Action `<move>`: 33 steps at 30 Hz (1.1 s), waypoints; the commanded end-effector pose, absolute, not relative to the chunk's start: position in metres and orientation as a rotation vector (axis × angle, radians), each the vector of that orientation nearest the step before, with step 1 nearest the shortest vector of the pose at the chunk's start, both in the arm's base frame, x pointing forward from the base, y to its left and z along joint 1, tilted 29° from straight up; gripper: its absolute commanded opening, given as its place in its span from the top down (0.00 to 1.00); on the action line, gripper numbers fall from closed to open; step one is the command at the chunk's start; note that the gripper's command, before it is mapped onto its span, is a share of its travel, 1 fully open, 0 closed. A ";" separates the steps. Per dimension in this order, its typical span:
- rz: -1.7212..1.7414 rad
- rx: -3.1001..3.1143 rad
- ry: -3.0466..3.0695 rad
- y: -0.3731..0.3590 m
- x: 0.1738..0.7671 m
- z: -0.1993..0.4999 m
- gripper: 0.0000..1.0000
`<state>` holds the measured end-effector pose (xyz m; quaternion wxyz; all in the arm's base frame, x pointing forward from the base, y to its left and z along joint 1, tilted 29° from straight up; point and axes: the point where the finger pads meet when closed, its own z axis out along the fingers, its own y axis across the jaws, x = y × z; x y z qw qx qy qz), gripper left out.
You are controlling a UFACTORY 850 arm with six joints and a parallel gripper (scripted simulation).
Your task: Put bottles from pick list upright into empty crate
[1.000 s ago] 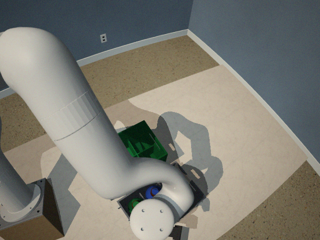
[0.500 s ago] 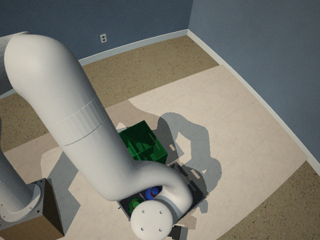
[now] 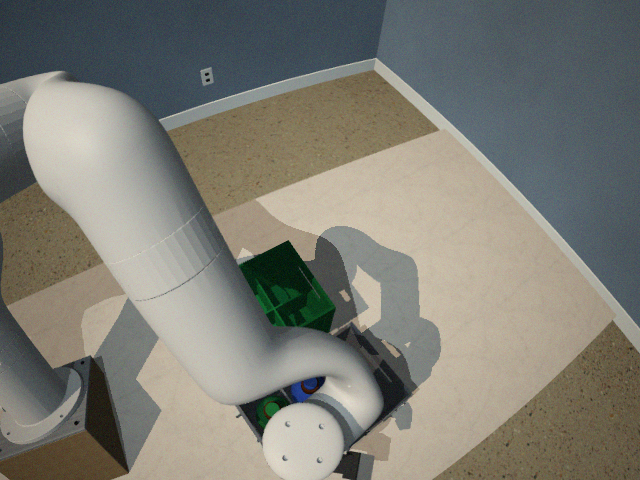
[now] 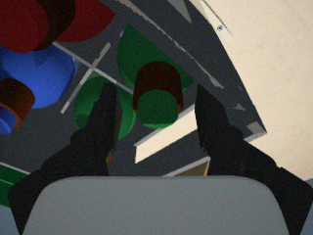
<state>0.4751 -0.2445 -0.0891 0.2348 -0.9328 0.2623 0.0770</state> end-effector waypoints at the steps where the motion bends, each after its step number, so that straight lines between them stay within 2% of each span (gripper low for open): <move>1: 0.208 -2.561 0.720 -0.245 0.476 -0.089 0.35; 10: 0.208 -2.561 0.720 -0.245 0.476 -0.089 0.35; 11: 0.208 -2.561 0.720 -0.246 0.476 -0.087 1.00; 33: 0.208 -2.561 0.720 -0.246 0.476 -0.087 1.00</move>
